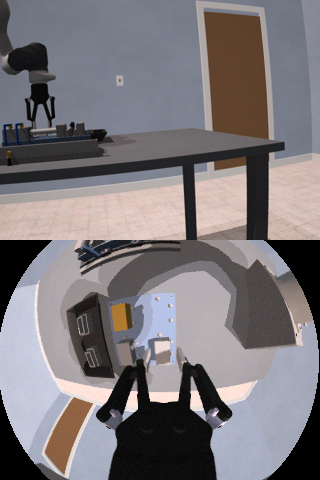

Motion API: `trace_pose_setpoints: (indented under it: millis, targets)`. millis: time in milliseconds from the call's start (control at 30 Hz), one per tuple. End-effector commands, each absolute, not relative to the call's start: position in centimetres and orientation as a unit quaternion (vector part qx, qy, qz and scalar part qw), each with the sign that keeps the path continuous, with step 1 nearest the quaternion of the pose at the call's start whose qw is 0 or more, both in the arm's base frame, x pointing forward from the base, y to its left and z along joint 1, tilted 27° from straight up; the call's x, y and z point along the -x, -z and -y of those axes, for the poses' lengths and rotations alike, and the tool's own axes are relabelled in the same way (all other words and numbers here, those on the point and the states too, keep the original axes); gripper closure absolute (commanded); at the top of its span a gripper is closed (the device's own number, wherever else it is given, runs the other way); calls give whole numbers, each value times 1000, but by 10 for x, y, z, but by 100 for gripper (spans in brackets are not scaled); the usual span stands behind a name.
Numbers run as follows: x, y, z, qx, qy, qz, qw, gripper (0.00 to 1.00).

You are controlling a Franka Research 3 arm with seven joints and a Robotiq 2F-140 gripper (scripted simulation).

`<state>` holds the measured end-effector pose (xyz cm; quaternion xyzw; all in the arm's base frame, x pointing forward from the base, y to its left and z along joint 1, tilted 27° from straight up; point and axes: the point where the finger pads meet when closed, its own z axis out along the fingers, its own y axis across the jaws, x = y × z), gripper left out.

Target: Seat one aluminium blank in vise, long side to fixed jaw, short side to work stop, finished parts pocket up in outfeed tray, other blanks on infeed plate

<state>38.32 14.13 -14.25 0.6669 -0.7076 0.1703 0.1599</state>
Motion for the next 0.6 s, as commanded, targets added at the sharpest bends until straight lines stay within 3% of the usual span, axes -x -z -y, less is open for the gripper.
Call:
trace_pose_setpoints:
  millis: [0,567]
  targets:
    - [-384,145,-142,-669,-170,706,158,60]
    - [-384,150,-140,-669,-170,706,158,60]
